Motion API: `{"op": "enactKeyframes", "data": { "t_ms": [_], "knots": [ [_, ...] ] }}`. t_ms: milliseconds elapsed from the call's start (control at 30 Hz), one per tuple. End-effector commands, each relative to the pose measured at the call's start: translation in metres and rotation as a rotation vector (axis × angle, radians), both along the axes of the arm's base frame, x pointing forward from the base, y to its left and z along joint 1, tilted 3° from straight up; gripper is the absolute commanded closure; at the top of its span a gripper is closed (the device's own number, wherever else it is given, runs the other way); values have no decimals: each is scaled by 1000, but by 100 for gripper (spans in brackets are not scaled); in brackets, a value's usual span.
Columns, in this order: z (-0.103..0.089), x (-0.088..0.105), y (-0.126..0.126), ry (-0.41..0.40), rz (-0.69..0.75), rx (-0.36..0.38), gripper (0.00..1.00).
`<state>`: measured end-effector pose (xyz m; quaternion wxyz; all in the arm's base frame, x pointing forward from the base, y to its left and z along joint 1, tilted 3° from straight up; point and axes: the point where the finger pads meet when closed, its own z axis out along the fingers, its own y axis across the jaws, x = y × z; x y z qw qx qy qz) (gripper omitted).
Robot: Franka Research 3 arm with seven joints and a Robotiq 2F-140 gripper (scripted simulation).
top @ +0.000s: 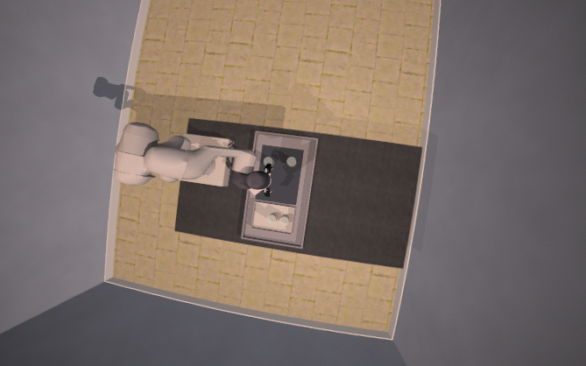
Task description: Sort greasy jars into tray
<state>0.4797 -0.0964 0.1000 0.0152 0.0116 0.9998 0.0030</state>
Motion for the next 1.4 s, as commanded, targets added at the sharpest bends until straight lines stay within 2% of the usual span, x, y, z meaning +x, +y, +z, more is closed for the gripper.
{"op": "enactKeyframes", "data": {
  "t_ms": [0,67,133,500,533,633,700,967,1367],
  "knots": [
    [2,-3,26,-18,-84,-8,0],
    [2,-8,42,-18,-84,-8,0],
    [2,-8,42,-18,-84,-8,0],
    [0,-35,129,-18,-84,-8,0],
    [0,-35,129,-18,-84,-8,0],
    [-18,-34,128,-18,-84,-8,0],
    [-18,-34,128,-18,-84,-8,0],
    [-68,-32,128,-18,-84,-8,0],
    [-68,-32,128,-18,-84,-8,0]
  ]
}}
